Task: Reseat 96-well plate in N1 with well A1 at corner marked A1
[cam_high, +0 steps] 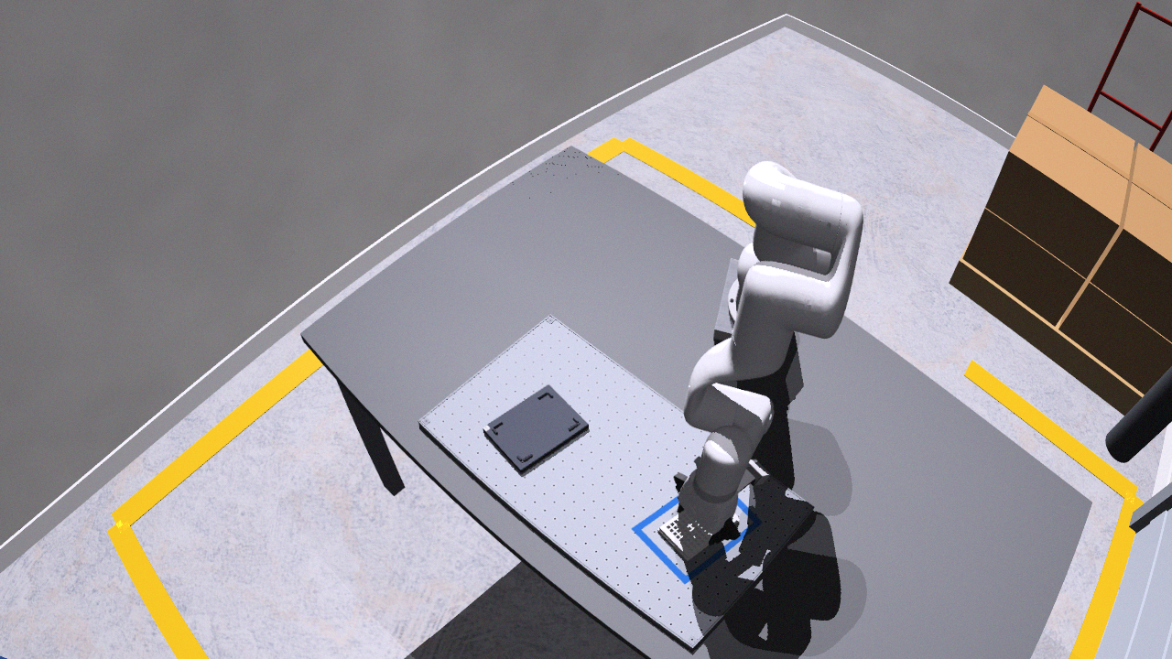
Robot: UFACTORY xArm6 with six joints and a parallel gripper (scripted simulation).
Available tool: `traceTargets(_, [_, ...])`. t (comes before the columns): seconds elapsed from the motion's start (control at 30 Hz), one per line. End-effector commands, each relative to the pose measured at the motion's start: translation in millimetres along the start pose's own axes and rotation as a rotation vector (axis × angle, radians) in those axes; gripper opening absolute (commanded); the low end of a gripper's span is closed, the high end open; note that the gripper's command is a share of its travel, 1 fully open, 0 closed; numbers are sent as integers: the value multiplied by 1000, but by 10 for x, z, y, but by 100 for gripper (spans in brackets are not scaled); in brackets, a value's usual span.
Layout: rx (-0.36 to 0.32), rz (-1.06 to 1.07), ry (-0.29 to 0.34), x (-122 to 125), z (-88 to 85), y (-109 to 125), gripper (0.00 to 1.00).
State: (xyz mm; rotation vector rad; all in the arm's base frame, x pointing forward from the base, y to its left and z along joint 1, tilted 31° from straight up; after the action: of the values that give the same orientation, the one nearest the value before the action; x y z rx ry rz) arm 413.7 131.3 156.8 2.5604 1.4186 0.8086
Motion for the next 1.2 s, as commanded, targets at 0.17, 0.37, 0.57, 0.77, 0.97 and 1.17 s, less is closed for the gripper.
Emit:
traceTargets(0.17, [-2,0,2,9,4,7,100])
traceTargets(0.37, [-2,0,2,9,4,7,100])
traceTargets(0.57, [-2,0,2,9,4,8,100])
traceTargets(0.77, [-2,0,2,9,4,8,100])
traceTargets(0.97, [-2,0,2,9,4,8,100])
traceTargets(1.17, [-2,0,2,9,-75,7,100])
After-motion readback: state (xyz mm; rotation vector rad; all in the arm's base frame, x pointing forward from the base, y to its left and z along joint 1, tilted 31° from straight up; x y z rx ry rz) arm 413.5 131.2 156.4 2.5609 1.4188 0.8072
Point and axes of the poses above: the point where the finger pads meet when closed, its own z axis out along the fingers, its own x axis across the jaws, y = z × x, the point moved 1 cm from there along -z, back along the fingers, and after that the axes turned 15 degrees about z, right-handed, at the moved point
